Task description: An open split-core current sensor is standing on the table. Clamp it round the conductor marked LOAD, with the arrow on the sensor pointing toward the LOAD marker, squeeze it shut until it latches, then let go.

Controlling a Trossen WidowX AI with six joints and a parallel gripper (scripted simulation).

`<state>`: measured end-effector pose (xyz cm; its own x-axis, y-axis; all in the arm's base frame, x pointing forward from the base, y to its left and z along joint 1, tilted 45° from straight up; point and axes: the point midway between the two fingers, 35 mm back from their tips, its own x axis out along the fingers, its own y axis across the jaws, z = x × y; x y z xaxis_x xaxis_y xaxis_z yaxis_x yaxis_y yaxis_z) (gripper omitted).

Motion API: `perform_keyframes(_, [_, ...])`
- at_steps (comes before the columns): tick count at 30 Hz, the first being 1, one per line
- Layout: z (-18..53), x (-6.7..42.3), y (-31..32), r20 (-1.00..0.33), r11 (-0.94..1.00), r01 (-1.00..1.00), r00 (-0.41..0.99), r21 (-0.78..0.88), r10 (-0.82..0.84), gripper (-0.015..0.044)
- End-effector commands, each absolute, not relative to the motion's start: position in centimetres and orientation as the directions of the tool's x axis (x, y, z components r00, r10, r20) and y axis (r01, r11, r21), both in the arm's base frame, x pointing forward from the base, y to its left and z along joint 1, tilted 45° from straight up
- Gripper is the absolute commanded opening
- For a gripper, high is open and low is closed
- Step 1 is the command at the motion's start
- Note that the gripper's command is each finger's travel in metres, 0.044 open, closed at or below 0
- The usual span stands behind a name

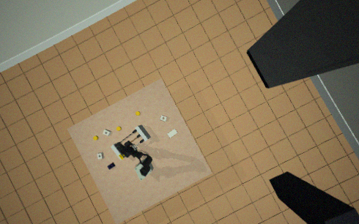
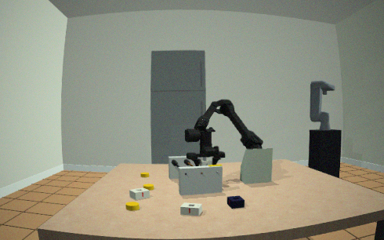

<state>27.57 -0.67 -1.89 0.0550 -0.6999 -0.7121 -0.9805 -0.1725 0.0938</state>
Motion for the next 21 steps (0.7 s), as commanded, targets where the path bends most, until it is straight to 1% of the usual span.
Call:
perform_keyframes(1, [-1.49,27.54,-0.22,-0.711,-0.175,-0.980,0.055,0.097,-0.701,0.0000])
perform_keyframes(21, [-0.96,27.49,0.30,-0.709,-0.178,-0.979,0.054,0.101,-0.703,0.0000])
